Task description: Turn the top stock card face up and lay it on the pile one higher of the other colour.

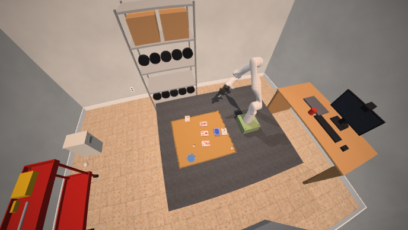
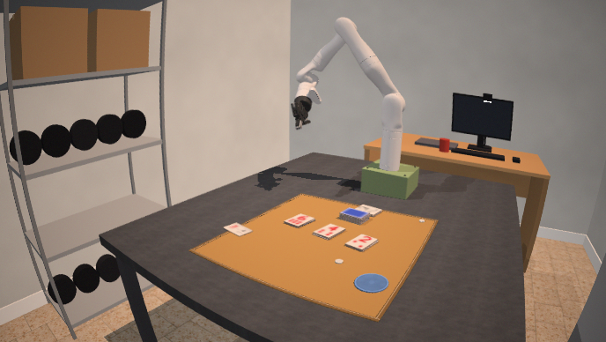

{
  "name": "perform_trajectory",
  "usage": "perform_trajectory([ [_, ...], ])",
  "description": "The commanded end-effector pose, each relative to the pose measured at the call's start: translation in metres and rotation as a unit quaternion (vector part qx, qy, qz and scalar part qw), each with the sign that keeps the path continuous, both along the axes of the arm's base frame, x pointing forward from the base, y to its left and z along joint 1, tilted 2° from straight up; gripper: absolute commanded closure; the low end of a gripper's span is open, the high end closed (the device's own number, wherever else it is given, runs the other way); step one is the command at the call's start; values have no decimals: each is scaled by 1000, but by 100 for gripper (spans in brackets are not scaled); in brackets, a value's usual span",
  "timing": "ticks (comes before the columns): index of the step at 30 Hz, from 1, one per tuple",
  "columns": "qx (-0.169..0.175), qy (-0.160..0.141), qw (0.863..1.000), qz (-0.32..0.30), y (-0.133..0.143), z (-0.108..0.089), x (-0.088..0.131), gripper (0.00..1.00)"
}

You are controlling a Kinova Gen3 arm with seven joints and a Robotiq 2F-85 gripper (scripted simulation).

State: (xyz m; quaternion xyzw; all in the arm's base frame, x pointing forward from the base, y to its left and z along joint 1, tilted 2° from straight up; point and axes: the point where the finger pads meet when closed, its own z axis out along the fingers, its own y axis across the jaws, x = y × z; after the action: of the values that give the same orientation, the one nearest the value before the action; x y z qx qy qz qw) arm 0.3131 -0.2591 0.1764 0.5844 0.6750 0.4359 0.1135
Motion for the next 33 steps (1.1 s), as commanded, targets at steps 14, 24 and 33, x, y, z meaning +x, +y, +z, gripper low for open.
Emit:
perform_trajectory([
  [14, -1, 0, 1000, 0, 0, 1, 0, 100],
  [24, -6, 3, 1000, 14, 5, -3, 1, 0],
  [33, -49, 23, 992, 113, 42, -28, 5, 0],
])
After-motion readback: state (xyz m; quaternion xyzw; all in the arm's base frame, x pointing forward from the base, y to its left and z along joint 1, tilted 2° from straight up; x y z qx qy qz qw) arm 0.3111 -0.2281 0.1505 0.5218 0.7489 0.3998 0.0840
